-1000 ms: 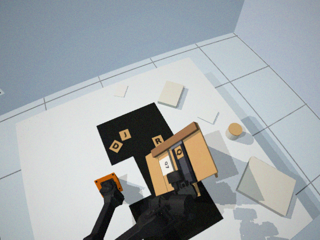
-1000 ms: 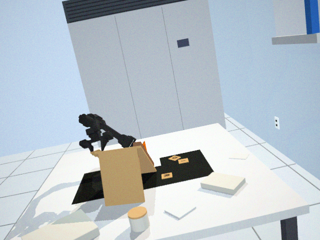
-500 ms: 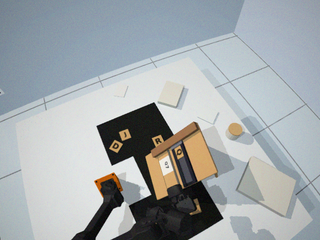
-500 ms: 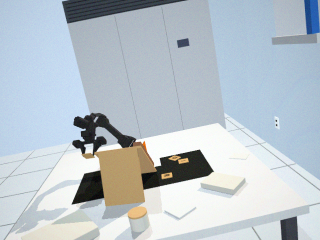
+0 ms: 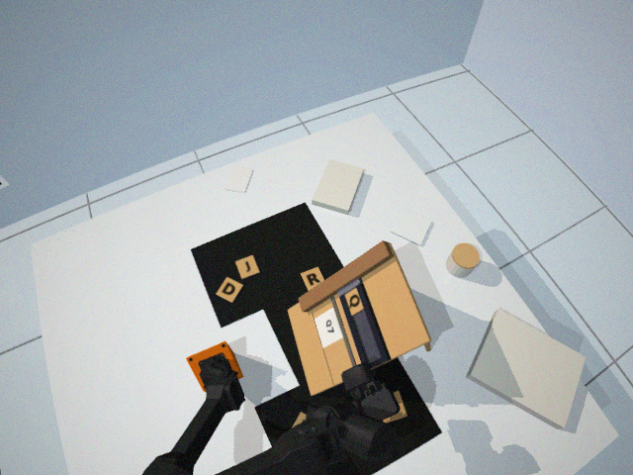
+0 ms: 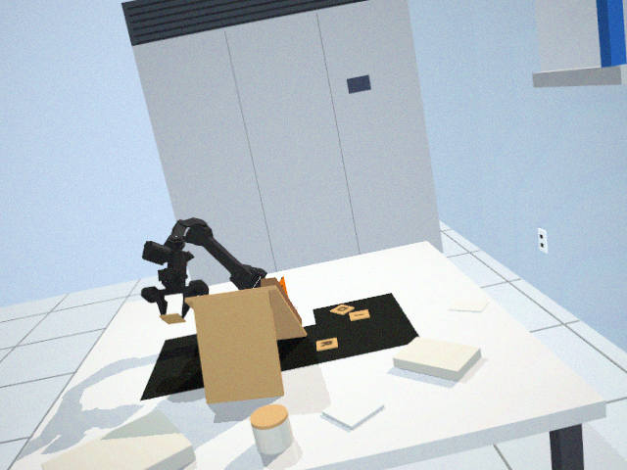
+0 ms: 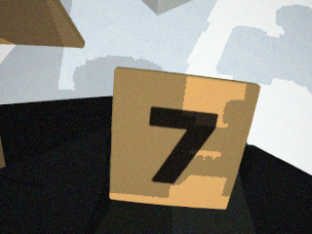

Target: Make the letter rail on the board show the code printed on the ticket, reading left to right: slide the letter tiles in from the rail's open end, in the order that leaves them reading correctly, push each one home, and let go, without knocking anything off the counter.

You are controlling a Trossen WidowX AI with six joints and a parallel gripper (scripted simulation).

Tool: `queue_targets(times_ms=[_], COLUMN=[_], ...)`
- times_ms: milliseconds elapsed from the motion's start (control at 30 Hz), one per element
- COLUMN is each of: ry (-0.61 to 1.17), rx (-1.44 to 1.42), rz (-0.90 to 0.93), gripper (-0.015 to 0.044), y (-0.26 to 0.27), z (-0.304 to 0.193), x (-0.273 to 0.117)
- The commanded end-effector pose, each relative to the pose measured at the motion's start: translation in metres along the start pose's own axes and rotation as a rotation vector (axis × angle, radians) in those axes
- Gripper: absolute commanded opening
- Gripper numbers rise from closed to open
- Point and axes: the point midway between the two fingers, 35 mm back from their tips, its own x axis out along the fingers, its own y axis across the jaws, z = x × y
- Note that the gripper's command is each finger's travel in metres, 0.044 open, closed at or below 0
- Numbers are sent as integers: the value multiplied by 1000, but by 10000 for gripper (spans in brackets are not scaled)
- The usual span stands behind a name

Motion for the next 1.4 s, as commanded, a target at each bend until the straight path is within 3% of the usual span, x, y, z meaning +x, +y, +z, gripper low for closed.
queue_targets(times_ms=[0,1367], ry=[-4,-3], rx=[-3,-3], rz=[5,7], gripper=[0,0], y=[1,22], z=[0,-1], x=[0,0])
